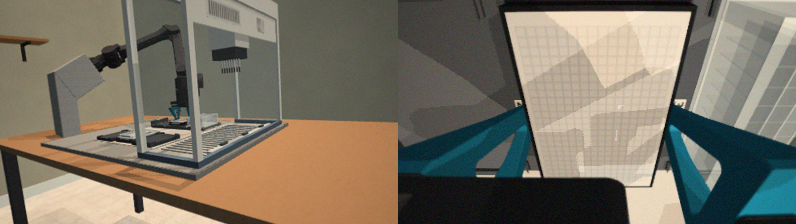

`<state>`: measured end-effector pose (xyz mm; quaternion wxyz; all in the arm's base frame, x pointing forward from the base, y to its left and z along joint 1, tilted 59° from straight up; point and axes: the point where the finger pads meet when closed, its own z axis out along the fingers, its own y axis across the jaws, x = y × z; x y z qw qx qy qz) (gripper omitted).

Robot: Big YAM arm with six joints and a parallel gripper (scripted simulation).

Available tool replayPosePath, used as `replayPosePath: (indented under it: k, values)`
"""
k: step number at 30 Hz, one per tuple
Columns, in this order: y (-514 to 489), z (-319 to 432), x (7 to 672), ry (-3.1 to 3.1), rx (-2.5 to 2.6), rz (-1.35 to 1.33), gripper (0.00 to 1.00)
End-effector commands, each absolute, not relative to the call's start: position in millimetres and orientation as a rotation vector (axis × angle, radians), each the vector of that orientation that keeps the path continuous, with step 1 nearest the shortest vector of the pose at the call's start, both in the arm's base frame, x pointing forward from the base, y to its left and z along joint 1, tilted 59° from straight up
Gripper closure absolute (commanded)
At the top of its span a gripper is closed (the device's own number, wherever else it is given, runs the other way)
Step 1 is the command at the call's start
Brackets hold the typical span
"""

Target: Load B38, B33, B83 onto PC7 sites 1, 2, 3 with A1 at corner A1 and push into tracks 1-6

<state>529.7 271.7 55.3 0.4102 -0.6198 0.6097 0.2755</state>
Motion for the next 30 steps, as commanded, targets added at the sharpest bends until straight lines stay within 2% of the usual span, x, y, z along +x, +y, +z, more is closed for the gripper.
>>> replayPosePath:
  k: [1,30]
  values:
    - [276.9,61.8,536.9,1.518,-1.555,0.682,1.0]
    - [278.6,56.4,536.6,1.526,-1.554,0.685,1.0]
